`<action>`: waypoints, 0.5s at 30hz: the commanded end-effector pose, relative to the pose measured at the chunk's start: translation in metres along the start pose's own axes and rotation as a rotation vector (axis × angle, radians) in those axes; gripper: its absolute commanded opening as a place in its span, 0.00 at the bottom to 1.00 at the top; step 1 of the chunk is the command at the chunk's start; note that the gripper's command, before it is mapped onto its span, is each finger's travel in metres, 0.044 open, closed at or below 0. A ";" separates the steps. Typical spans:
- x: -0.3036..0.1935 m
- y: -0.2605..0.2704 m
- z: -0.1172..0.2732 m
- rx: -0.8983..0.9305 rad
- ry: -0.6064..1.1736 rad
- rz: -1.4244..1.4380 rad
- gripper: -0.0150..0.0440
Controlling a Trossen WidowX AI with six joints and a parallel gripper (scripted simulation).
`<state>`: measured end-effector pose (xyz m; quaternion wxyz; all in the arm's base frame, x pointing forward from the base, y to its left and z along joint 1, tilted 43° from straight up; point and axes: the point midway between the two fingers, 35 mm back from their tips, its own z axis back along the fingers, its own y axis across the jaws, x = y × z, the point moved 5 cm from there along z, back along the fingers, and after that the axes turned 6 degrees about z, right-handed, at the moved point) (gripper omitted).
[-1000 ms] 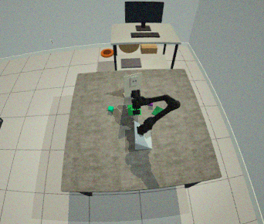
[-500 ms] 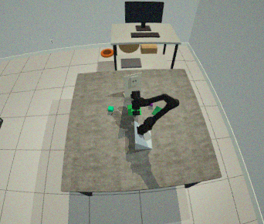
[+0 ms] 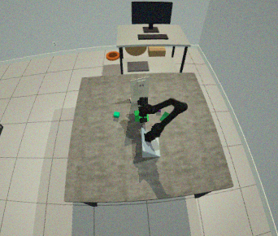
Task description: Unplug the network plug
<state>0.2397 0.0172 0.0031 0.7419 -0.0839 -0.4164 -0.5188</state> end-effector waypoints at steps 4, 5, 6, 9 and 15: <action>-0.001 -0.007 -0.007 -0.005 0.004 0.009 0.25; -0.001 -0.008 -0.008 -0.005 0.004 0.009 0.25; -0.001 -0.008 -0.009 -0.005 0.004 0.009 0.25; -0.001 -0.010 -0.011 -0.005 0.003 0.009 0.25; -0.001 -0.014 -0.015 -0.004 0.002 0.010 0.25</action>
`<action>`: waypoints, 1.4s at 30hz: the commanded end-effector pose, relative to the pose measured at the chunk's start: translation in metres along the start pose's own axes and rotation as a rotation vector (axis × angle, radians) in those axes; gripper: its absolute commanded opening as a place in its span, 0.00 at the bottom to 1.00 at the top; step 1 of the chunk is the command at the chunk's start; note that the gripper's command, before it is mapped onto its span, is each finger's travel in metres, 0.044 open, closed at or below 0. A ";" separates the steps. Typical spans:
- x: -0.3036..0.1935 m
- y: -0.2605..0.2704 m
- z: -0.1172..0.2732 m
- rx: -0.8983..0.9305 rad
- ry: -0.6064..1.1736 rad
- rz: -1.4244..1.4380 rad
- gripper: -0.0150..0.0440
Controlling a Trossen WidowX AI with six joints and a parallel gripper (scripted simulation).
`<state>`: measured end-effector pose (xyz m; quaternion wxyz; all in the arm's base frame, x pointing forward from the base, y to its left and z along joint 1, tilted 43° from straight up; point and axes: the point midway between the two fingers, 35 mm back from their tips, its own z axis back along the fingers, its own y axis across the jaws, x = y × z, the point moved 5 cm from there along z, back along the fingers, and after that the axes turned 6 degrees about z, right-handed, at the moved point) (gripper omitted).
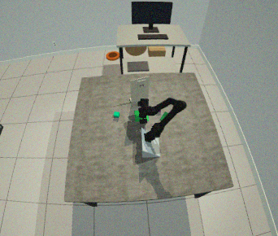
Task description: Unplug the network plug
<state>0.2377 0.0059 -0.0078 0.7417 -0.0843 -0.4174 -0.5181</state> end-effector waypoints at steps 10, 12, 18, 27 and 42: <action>0.000 -0.011 -0.009 -0.004 0.001 0.010 0.25; 0.000 -0.011 -0.009 -0.004 0.001 0.010 0.25; 0.001 -0.011 -0.011 -0.004 0.002 0.010 0.25; 0.002 -0.011 -0.012 -0.002 -0.002 0.005 0.25; 0.002 -0.011 -0.012 -0.002 -0.002 0.005 0.52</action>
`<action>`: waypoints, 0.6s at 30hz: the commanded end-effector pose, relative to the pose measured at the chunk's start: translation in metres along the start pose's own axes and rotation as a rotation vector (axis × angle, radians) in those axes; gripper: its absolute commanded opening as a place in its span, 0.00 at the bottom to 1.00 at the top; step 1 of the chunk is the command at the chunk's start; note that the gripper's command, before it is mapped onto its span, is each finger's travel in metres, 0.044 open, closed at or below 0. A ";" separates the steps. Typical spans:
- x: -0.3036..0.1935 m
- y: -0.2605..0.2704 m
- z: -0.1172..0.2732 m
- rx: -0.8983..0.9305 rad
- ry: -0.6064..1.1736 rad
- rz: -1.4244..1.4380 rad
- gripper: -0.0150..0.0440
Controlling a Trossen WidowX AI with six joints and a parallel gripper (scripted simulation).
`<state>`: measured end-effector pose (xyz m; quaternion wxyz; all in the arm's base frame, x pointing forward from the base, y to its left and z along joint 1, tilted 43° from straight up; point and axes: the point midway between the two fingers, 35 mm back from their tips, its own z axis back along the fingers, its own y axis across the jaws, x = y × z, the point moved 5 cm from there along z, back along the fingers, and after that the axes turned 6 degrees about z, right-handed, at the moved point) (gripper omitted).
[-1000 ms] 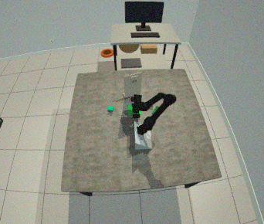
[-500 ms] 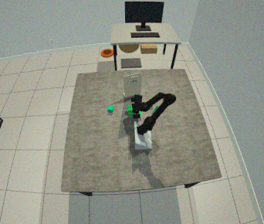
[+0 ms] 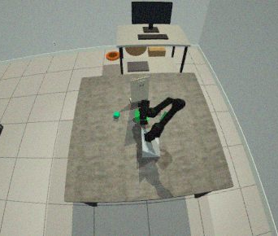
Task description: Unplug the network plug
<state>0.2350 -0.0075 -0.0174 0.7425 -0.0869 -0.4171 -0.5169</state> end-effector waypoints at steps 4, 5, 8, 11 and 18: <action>0.000 0.000 0.003 0.000 0.001 0.000 0.52; 0.000 0.001 0.003 0.000 0.001 0.000 0.52; -0.001 0.001 0.006 -0.001 0.002 0.000 0.52; -0.001 0.001 0.009 -0.001 0.003 0.000 0.52; -0.002 0.001 0.016 -0.002 0.004 0.001 0.52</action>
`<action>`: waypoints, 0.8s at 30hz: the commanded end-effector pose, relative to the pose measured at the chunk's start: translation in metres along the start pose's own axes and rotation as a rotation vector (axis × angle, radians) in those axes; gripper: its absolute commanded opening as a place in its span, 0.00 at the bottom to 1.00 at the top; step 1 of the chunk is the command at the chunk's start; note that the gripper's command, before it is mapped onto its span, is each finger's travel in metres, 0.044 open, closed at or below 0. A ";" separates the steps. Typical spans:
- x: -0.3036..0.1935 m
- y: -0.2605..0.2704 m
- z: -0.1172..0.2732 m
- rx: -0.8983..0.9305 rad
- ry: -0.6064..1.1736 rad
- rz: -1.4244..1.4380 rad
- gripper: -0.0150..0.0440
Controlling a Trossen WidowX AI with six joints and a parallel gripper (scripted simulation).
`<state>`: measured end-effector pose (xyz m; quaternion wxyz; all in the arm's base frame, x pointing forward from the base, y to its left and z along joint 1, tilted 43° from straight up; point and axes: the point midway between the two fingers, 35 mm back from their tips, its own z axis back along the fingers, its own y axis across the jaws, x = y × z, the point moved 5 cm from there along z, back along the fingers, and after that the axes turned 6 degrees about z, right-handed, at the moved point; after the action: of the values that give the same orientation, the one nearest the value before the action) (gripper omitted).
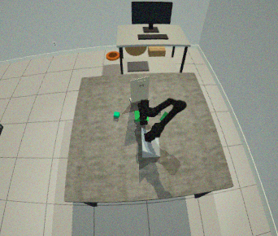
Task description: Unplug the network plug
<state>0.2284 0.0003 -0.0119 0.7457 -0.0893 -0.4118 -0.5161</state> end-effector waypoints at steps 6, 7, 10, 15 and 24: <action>0.000 0.002 0.010 0.006 -0.003 -0.005 0.52; 0.000 0.002 0.011 0.006 -0.003 -0.005 0.52; 0.000 0.001 0.014 0.006 -0.003 -0.005 0.52; 0.000 0.001 0.017 0.006 -0.003 -0.004 0.52; -0.002 0.008 0.023 0.004 0.001 -0.005 0.52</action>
<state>0.2196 0.0137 -0.0002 0.7478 -0.0918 -0.4086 -0.5152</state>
